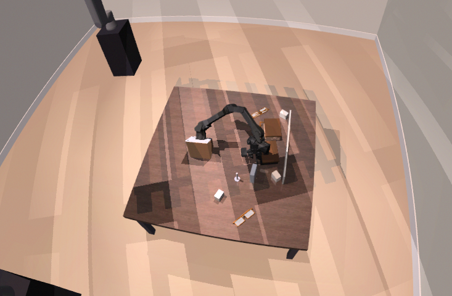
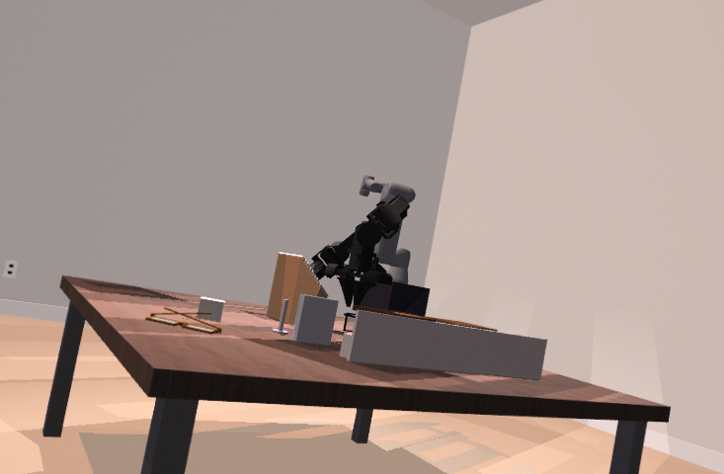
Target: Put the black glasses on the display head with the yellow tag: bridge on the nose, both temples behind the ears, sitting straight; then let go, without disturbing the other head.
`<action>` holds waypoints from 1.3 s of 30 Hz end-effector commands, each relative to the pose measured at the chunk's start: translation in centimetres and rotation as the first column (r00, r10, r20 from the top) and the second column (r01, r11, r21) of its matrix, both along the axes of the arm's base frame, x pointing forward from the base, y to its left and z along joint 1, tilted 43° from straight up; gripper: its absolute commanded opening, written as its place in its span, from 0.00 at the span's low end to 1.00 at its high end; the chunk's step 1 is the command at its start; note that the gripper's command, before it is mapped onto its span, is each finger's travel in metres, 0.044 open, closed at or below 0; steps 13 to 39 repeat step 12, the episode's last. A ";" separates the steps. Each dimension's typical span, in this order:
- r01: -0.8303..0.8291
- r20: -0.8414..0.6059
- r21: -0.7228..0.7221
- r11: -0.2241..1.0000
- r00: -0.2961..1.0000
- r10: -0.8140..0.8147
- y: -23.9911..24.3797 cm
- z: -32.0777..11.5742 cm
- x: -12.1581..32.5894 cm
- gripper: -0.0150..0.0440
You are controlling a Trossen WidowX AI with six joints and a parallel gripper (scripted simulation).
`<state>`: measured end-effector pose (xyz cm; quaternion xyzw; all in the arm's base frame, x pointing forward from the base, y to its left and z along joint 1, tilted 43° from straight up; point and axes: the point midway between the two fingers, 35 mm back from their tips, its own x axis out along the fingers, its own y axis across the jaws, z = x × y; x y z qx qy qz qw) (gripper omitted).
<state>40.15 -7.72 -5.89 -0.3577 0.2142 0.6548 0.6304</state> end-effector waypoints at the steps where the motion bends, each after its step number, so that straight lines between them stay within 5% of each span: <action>1: -0.002 -0.004 -0.003 1.000 1.000 0.002 -0.6 -0.1 -2.0 0.44; 10: -0.002 -0.005 -0.003 1.000 1.000 0.002 -1.5 0.2 -4.2 0.44; 12: 0.005 -0.008 0.001 1.000 1.000 -0.005 -1.3 0.2 -3.4 0.53; 39: 0.005 -0.008 0.001 1.000 1.000 -0.005 -1.3 0.2 -3.4 0.53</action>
